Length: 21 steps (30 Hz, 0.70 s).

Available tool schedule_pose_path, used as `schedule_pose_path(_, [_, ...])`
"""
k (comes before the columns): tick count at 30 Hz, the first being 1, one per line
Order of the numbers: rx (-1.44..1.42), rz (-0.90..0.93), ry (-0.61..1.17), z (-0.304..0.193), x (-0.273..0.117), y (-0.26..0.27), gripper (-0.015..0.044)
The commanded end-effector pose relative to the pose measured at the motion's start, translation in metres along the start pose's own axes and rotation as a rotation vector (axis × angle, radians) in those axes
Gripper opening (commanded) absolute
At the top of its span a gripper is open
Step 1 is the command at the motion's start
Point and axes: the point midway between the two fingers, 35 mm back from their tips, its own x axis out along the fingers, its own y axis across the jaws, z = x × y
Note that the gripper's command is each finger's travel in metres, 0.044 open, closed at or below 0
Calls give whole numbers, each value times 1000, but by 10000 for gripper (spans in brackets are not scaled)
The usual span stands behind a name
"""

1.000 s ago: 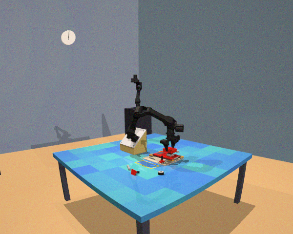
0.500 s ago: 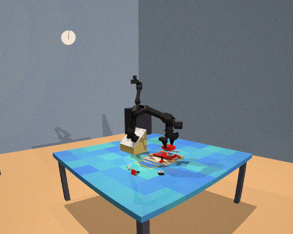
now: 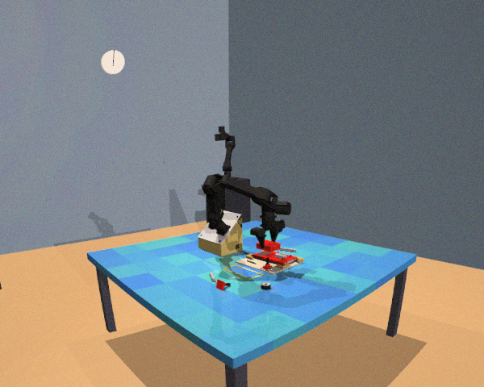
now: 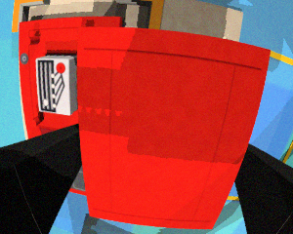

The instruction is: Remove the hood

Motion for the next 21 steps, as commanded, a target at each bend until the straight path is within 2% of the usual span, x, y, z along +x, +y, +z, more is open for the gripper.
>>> schedule_pose_path(1, [-3, -3, -6, -3, -3, -22, 0])
schedule_pose_path(21, [3, -22, -3, -39, -6, -116, 0])
